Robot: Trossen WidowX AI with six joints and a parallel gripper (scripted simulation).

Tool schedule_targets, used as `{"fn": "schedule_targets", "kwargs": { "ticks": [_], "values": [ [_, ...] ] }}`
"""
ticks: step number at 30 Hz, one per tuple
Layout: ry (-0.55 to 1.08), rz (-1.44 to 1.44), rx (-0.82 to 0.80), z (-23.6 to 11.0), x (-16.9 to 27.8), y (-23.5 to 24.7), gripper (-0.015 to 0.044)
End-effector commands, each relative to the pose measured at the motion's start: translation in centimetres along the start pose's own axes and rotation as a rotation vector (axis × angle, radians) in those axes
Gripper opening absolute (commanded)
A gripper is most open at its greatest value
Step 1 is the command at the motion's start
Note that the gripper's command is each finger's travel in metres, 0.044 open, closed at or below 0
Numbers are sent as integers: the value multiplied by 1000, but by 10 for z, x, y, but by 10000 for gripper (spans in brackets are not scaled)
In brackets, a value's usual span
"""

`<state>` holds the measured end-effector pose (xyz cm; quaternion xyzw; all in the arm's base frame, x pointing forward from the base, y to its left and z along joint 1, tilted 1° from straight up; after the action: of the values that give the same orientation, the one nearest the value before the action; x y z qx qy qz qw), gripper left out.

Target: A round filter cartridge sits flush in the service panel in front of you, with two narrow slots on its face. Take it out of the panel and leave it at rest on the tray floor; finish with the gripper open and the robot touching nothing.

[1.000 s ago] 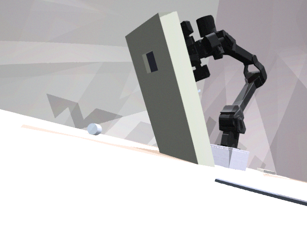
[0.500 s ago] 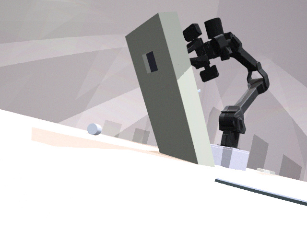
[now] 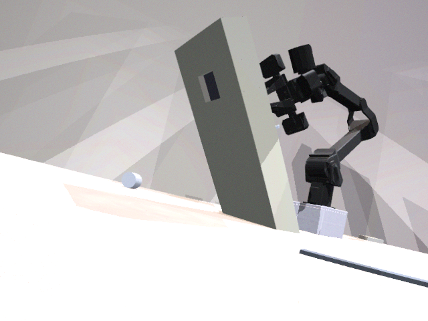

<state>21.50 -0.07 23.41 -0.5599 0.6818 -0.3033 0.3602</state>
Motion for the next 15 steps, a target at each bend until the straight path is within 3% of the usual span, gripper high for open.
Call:
{"fn": "schedule_targets", "kwargs": {
  "ticks": [1,4,8,15],
  "values": [
    [1,5,10,2,3,14,0],
    [1,5,10,3,4,19,0],
    [1,0,-3,2,2,13,93],
    [1,0,-3,2,2,13,93]
  ]
}}
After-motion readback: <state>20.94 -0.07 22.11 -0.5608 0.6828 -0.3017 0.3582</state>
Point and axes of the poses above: the point midway between the two fingers, 35 mm back from their tips, its own z axis out along the fingers, its own y axis across the jaws, x = y × z, the point moved 4 cm from there along -z, back along the fingers
